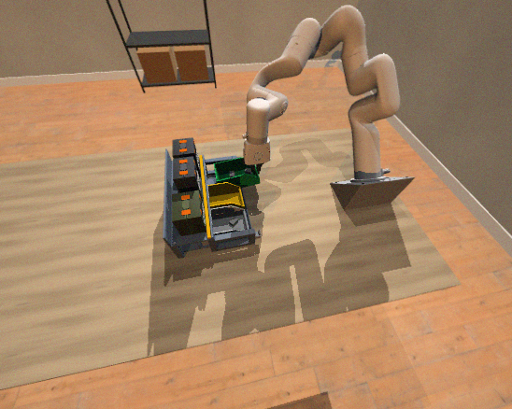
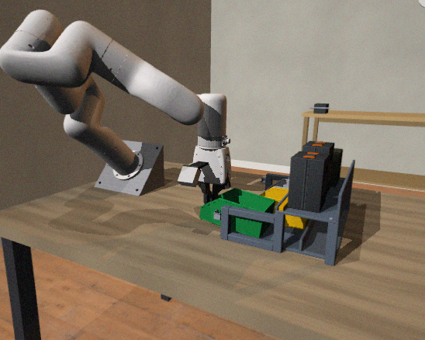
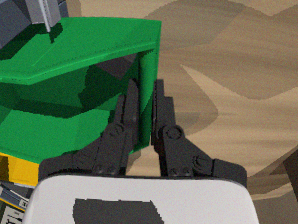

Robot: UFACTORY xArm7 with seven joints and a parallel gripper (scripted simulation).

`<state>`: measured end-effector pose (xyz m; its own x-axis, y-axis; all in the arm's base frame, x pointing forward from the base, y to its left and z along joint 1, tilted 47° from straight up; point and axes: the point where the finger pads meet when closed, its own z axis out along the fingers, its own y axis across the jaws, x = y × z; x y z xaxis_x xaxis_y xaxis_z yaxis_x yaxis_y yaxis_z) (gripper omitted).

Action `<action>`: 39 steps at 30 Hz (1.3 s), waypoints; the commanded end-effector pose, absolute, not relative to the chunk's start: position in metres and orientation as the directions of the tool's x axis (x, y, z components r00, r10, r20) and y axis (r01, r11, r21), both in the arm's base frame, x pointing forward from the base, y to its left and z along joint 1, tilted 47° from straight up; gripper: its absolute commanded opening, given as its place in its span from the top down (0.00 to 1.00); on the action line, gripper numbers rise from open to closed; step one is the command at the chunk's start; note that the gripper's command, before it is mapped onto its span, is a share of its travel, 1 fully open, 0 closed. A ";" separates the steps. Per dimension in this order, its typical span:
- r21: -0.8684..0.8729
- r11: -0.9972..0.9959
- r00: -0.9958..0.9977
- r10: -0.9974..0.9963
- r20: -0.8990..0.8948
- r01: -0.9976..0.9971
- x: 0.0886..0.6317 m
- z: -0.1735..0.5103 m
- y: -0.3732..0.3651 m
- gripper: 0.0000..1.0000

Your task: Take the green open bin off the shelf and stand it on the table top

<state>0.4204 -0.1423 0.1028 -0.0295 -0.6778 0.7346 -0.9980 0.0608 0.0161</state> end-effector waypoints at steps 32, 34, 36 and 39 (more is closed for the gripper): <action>0.011 0.057 -0.030 -0.678 0.734 -0.998 0.343 0.105 -0.136 1.00; 0.011 0.057 -0.030 -0.678 0.734 -0.998 0.343 0.105 -0.136 1.00; 0.011 0.057 -0.030 -0.678 0.734 -0.998 0.343 0.105 -0.136 1.00; 0.011 0.057 -0.030 -0.678 0.734 -0.998 0.343 0.105 -0.136 1.00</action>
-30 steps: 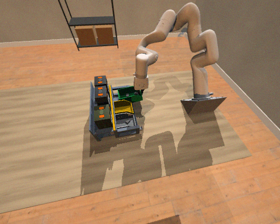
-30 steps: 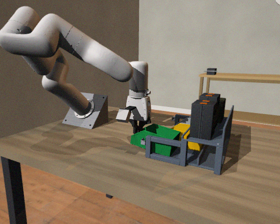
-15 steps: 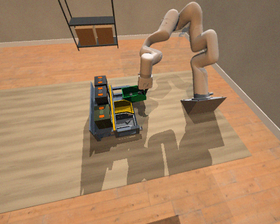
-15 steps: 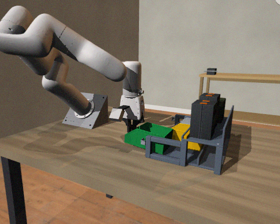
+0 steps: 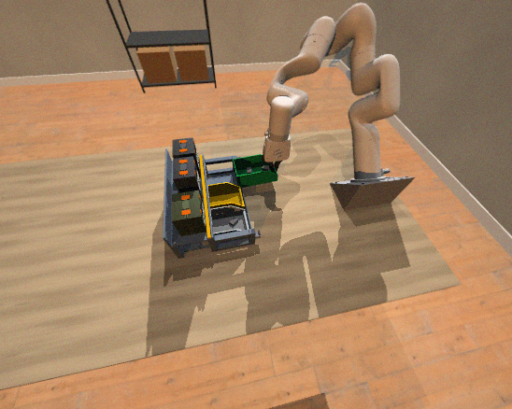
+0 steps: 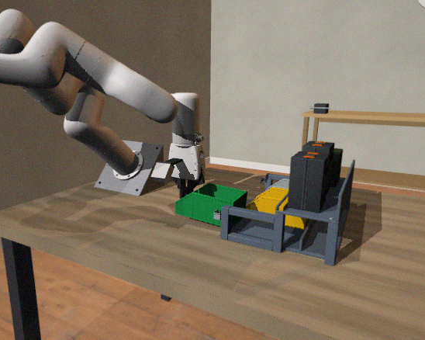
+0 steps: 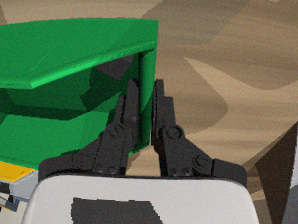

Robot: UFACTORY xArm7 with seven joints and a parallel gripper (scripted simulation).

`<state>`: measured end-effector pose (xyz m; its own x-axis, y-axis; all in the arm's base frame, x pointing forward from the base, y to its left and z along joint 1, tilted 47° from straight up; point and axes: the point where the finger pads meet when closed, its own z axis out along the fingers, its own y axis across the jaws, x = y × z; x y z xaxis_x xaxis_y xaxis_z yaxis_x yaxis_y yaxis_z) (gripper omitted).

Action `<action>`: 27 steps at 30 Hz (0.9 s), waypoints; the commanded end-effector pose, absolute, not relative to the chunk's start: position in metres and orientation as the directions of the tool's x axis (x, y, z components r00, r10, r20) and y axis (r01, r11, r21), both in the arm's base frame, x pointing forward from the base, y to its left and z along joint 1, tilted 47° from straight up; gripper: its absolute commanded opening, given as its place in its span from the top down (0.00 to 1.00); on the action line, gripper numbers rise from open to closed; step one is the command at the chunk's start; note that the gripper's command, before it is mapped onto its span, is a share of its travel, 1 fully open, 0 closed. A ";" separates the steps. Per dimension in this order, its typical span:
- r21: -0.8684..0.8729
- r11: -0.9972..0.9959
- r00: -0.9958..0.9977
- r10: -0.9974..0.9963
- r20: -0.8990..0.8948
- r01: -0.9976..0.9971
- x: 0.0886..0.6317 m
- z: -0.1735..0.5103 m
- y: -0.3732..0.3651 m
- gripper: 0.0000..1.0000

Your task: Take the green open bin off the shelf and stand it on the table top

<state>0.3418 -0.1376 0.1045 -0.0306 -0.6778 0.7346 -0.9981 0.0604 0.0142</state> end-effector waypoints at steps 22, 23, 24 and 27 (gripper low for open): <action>0.011 0.057 -0.030 -0.678 0.734 -0.998 0.346 0.104 -0.138 1.00; 0.011 0.057 -0.030 -0.678 0.734 -0.998 0.346 0.103 -0.139 1.00; 0.011 0.057 -0.030 -0.678 0.734 -0.998 0.346 0.102 -0.140 1.00; 0.011 0.057 -0.030 -0.678 0.734 -0.998 0.346 0.100 -0.142 1.00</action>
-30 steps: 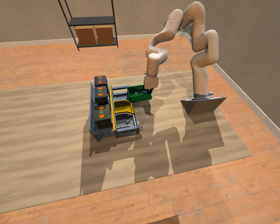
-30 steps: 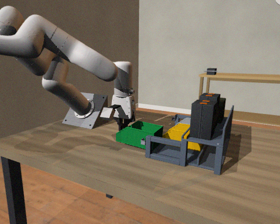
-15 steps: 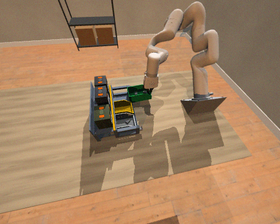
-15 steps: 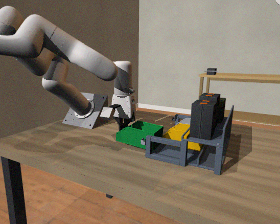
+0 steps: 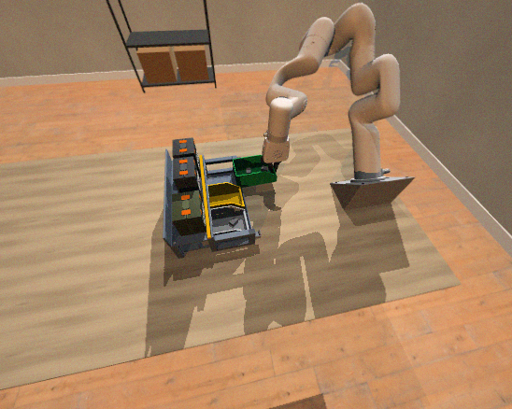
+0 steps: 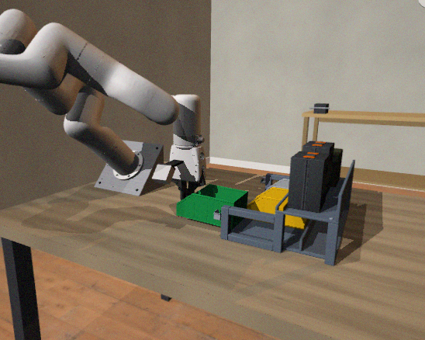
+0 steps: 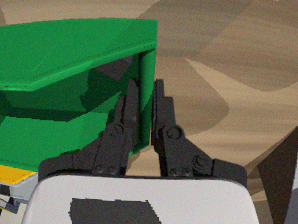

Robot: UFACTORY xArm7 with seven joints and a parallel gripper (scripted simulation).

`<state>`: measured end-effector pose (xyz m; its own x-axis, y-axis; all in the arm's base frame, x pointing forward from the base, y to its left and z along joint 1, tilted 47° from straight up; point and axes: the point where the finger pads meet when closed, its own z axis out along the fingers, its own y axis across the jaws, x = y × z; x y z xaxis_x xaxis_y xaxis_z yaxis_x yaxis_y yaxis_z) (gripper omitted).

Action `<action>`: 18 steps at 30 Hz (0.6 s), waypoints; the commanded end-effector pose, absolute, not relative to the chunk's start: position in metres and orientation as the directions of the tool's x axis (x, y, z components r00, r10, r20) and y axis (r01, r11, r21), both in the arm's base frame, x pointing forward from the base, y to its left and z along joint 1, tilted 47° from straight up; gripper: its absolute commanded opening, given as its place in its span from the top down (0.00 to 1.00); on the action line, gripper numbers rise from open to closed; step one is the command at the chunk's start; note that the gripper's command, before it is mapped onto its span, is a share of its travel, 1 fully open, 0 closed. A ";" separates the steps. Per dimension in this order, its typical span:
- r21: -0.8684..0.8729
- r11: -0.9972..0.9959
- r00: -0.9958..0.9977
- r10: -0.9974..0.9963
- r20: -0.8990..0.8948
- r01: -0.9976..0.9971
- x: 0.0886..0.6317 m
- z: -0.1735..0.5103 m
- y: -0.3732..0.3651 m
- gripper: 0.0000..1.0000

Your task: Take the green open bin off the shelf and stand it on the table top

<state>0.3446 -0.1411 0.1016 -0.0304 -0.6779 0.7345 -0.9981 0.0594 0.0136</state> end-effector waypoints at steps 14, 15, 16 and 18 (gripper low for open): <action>0.011 0.057 -0.030 -0.678 0.734 -0.998 0.345 0.097 -0.146 1.00; 0.011 0.057 -0.030 -0.678 0.734 -0.998 0.345 0.096 -0.147 1.00; 0.011 0.057 -0.030 -0.678 0.734 -0.998 0.345 0.095 -0.148 1.00; 0.011 0.057 -0.030 -0.678 0.734 -0.998 0.345 0.095 -0.148 1.00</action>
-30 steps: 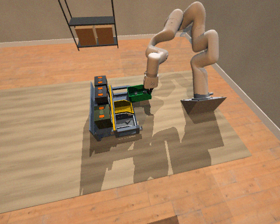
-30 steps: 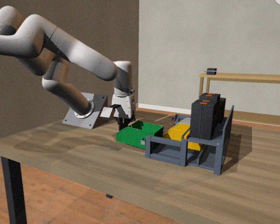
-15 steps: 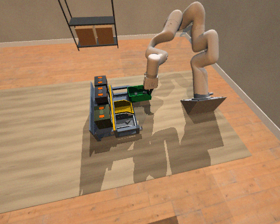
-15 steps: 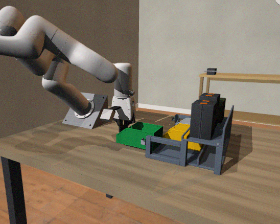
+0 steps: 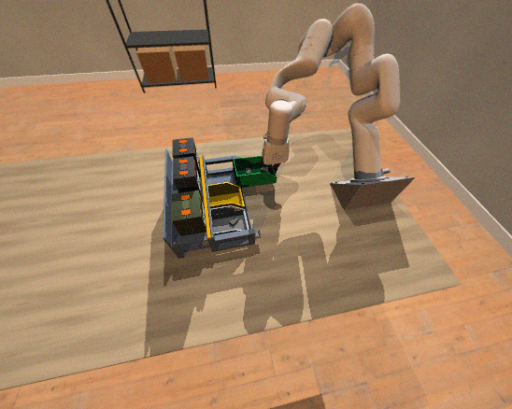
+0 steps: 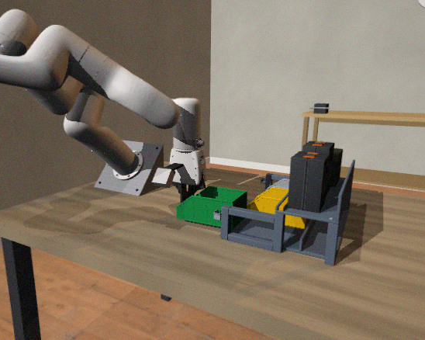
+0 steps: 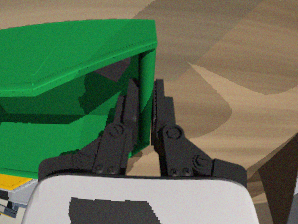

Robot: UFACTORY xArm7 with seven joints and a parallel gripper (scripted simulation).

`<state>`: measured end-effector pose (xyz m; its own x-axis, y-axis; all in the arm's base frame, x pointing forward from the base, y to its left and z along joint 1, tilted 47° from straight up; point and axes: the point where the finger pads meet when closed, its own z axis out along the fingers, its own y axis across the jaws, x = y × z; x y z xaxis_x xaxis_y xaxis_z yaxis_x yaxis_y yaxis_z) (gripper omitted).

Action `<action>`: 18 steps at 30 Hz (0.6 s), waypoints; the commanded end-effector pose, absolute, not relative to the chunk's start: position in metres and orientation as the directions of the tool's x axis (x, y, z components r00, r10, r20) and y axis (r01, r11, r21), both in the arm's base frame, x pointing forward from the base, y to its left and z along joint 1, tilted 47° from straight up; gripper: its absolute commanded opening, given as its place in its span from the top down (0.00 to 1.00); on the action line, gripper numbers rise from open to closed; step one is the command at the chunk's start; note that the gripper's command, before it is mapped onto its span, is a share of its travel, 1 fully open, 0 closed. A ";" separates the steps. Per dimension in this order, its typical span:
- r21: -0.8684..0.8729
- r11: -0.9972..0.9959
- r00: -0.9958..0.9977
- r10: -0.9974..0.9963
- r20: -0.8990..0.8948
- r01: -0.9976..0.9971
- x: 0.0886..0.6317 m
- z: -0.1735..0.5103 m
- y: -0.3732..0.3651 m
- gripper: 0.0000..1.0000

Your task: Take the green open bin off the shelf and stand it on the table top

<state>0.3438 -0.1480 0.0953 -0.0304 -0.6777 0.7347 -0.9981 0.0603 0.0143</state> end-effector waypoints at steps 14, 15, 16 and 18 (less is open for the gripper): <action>0.011 0.057 -0.030 -0.678 0.734 -0.998 0.345 0.090 -0.153 1.00; 0.011 0.057 -0.030 -0.678 0.734 -0.998 0.345 0.089 -0.154 1.00; 0.011 0.057 -0.030 -0.678 0.734 -0.998 0.345 0.089 -0.154 1.00; 0.011 0.057 -0.030 -0.678 0.734 -0.998 0.345 0.089 -0.154 1.00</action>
